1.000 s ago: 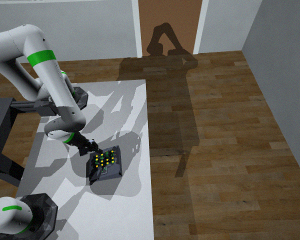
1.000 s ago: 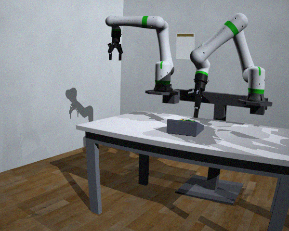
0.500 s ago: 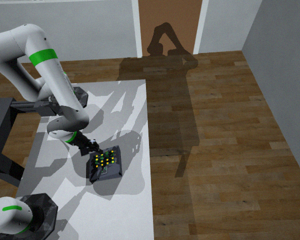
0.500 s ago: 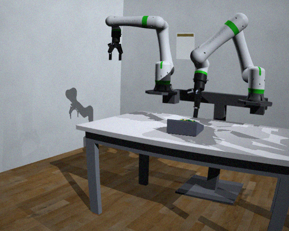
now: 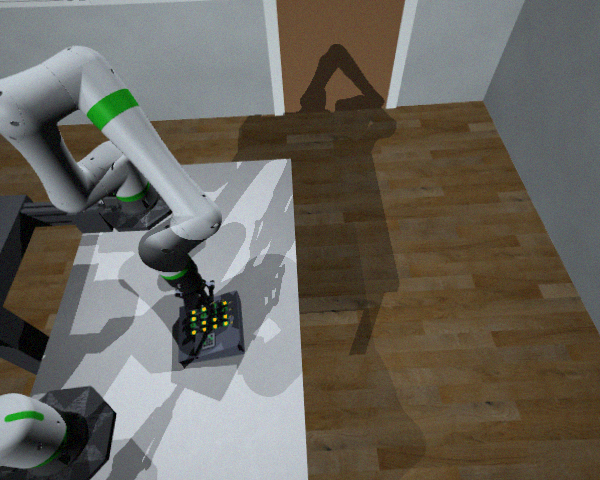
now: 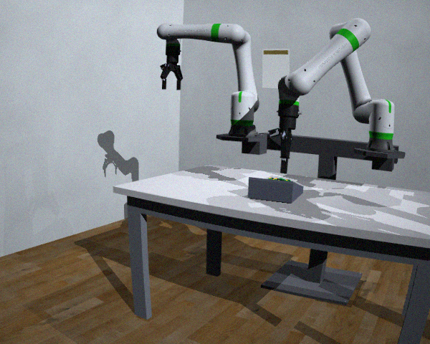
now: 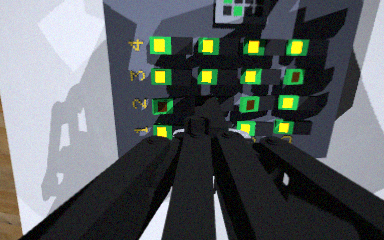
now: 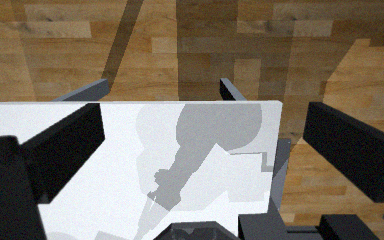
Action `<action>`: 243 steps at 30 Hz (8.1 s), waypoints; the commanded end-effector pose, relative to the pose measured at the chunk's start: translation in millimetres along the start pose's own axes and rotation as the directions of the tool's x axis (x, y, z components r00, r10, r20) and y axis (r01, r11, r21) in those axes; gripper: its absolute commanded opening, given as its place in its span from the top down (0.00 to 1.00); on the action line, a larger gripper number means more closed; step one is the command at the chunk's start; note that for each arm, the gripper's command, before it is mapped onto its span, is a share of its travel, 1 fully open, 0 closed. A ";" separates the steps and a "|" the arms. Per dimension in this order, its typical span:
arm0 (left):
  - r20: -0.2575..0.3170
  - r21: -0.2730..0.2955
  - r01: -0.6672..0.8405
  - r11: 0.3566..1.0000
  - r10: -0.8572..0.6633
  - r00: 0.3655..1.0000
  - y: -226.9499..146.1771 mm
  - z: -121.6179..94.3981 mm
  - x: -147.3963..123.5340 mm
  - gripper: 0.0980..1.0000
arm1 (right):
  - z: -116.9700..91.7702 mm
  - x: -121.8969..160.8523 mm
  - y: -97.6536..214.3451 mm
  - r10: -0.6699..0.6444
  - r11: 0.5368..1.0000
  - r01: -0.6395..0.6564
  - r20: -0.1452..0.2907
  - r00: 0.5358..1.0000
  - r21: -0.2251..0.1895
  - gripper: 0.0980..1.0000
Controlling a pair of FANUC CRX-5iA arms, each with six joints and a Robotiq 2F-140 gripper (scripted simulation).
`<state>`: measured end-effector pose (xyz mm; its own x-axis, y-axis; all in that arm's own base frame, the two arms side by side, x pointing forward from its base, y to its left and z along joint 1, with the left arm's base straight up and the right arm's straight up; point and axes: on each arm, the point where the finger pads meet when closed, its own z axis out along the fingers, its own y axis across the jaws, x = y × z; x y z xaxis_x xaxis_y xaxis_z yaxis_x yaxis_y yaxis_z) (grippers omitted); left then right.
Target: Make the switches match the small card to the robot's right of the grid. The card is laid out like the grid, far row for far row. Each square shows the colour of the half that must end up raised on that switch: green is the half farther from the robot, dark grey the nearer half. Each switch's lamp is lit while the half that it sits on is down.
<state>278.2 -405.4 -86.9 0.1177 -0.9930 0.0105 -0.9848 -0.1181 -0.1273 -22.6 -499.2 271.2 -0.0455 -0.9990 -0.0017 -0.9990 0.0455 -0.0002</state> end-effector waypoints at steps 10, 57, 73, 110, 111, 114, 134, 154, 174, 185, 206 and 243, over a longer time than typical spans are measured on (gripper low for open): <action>0.009 -0.012 -0.002 1.000 0.002 1.000 0.7 -0.2 -1.3 1.00 | -0.8 0.3 0.1 0.000 1.000 0.000 -0.002 1.000 0.000 0.00; 0.009 -0.012 -0.002 1.000 0.002 1.000 0.6 -0.1 -1.1 1.00 | -0.8 0.3 0.1 0.000 1.000 0.000 -0.002 1.000 0.000 0.00; 0.009 -0.012 -0.002 1.000 0.002 1.000 0.9 22.6 -1.4 1.00 | -0.8 0.3 0.1 0.000 1.000 0.000 -0.002 1.000 0.000 0.00; 0.009 -0.012 -0.002 1.000 0.002 1.000 1.0 28.5 -1.4 1.00 | -0.8 0.3 0.1 0.000 1.000 0.000 -0.002 1.000 0.000 0.00; 0.009 -0.012 -0.002 1.000 0.002 1.000 1.0 28.5 -1.4 1.00 | -0.8 0.3 0.1 0.000 1.000 0.000 -0.002 1.000 0.000 0.00; 0.009 -0.012 -0.002 1.000 0.002 1.000 1.0 28.2 -1.4 1.00 | -0.8 0.3 0.1 0.000 1.000 0.000 -0.002 1.000 0.000 0.00; 0.009 -0.012 -0.002 1.000 0.002 1.000 0.6 -0.3 -1.1 1.00 | -0.8 0.3 0.1 0.000 1.000 0.000 -0.002 1.000 0.000 0.00; 0.009 -0.013 -0.002 1.000 0.003 1.000 39.3 5.3 -3.1 1.00 | -0.8 0.3 0.1 0.000 1.000 0.000 -0.002 1.000 0.000 0.00; 0.009 -0.012 -0.002 1.000 0.002 1.000 40.4 5.6 -1.5 1.00 | -0.8 0.3 0.1 0.000 1.000 0.000 -0.002 1.000 0.000 0.00; 0.009 -0.012 -0.002 1.000 0.002 1.000 40.4 5.6 -1.5 1.00 | -0.8 0.3 0.1 0.000 1.000 0.000 -0.002 1.000 0.000 0.00; 0.009 -0.012 -0.002 1.000 0.002 1.000 40.3 5.5 -1.4 1.00 | -0.8 0.3 0.1 0.000 1.000 0.000 -0.002 1.000 0.000 0.00; 0.009 -0.012 -0.002 1.000 0.002 1.000 40.6 29.7 -1.5 1.00 | -0.8 0.3 0.1 0.000 1.000 0.000 -0.002 1.000 0.000 0.00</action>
<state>241.5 -408.0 -121.9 0.1165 -0.9932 -0.0004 -0.9866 -0.1157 -0.1146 -22.6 -499.2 271.2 -0.0455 -0.9990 -0.0017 -0.9990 0.0455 -0.0002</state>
